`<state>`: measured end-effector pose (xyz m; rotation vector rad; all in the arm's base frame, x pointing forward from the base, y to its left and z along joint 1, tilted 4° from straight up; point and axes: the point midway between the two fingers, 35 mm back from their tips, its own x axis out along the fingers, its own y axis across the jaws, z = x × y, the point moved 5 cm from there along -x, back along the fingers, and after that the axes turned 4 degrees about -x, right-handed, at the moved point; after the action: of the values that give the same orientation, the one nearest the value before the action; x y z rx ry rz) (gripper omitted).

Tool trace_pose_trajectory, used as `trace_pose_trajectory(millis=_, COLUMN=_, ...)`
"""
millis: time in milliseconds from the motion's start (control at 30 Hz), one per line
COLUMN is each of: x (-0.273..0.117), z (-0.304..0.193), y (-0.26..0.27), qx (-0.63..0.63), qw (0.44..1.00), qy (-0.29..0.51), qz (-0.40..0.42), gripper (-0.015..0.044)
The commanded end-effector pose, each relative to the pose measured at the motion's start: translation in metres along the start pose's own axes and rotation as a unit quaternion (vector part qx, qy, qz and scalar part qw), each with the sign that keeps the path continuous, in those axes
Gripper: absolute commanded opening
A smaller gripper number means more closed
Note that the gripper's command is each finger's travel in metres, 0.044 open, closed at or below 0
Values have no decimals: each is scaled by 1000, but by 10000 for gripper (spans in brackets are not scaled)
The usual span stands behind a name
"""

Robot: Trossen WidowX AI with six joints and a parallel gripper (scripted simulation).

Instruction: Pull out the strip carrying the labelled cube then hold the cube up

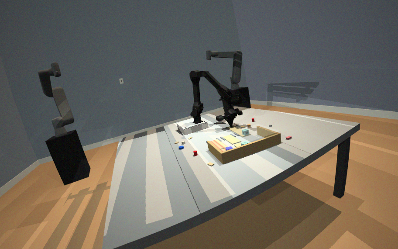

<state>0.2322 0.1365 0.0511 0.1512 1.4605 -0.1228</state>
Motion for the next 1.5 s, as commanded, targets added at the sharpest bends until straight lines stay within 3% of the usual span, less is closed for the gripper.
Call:
trace_pose_trajectory(millis=0, x=4, z=-6, y=-4, qx=2, qw=1000, qy=11, qz=-8, gripper=0)
trace_pose_trajectory(millis=333, x=4, z=-6, y=-4, qx=2, qw=1000, qy=11, qz=-8, gripper=0)
trace_pose_trajectory(millis=500, x=-41, z=3, y=2, qx=2, qw=1000, qy=10, qz=-7, gripper=0)
trace_pose_trajectory(millis=633, x=-43, z=3, y=2, qx=2, qw=1000, qy=10, qz=-7, gripper=0)
trace_pose_trajectory(millis=1200, x=-55, z=85, y=-1, qx=-19, qw=1000, qy=7, qz=-7, gripper=440)
trace_pose_trajectory(millis=1467, x=-61, z=121, y=-4, qx=-19, qw=1000, qy=5, qz=-8, gripper=440)
